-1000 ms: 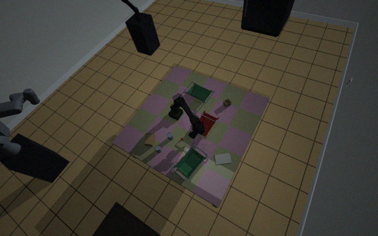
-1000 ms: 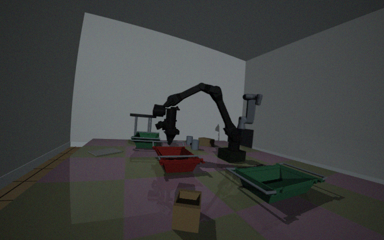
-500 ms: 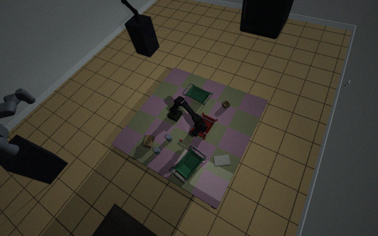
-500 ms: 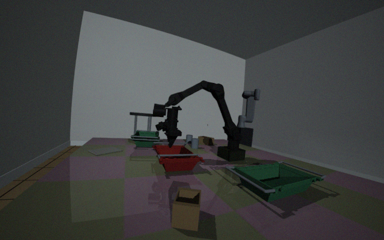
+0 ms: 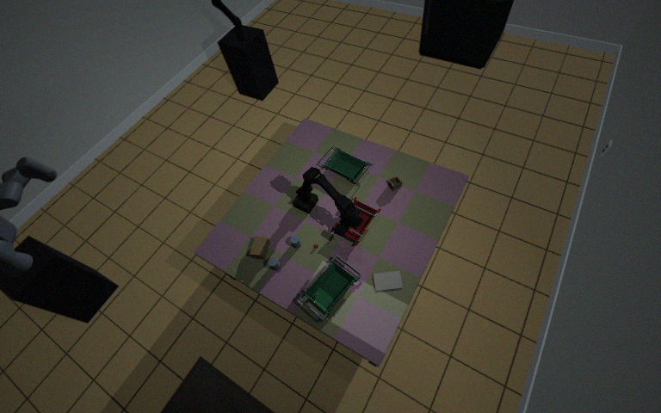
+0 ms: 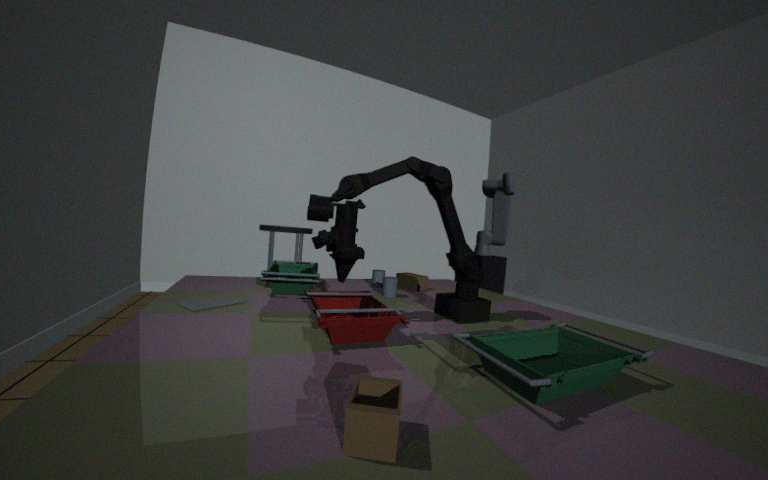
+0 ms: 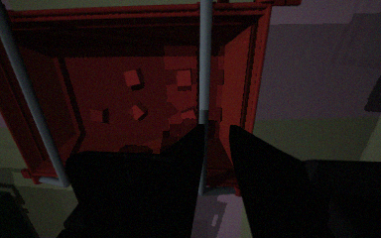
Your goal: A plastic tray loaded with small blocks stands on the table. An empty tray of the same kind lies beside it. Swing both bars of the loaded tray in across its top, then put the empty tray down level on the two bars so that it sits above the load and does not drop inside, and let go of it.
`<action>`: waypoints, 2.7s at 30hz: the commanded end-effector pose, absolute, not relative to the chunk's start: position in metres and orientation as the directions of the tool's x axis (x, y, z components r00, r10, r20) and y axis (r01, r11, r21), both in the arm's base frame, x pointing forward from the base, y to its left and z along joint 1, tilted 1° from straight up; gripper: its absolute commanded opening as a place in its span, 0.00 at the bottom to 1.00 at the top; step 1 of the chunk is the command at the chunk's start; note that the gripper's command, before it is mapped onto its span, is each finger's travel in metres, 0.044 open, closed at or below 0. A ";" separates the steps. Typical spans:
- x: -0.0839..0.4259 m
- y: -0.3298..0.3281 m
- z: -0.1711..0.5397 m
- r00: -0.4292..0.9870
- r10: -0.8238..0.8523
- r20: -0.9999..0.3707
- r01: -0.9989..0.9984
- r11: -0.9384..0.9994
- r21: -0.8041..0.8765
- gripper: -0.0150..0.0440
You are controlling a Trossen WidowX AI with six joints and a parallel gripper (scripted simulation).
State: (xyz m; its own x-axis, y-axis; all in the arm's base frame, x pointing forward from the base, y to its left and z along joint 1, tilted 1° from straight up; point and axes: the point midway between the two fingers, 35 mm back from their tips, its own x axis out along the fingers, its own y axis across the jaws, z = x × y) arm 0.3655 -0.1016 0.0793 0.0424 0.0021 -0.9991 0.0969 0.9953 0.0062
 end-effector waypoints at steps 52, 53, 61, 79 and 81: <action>0.365 -0.101 0.077 0.036 0.004 -0.999 0.096 0.995 0.008 0.25; 0.365 -0.101 0.077 0.036 0.004 -0.999 0.096 0.995 0.008 0.25; 0.365 -0.101 0.077 0.036 0.004 -0.999 0.096 0.995 0.008 0.25; 0.365 -0.101 0.077 0.036 0.004 -0.999 0.096 0.995 0.008 0.25; 0.365 -0.101 0.077 0.036 0.004 -0.999 0.096 0.995 0.008 0.25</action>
State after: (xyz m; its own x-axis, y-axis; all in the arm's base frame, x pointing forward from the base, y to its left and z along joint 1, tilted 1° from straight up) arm 0.3648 -0.1012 0.0768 0.0355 0.0041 -0.9994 0.0963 0.9953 0.0075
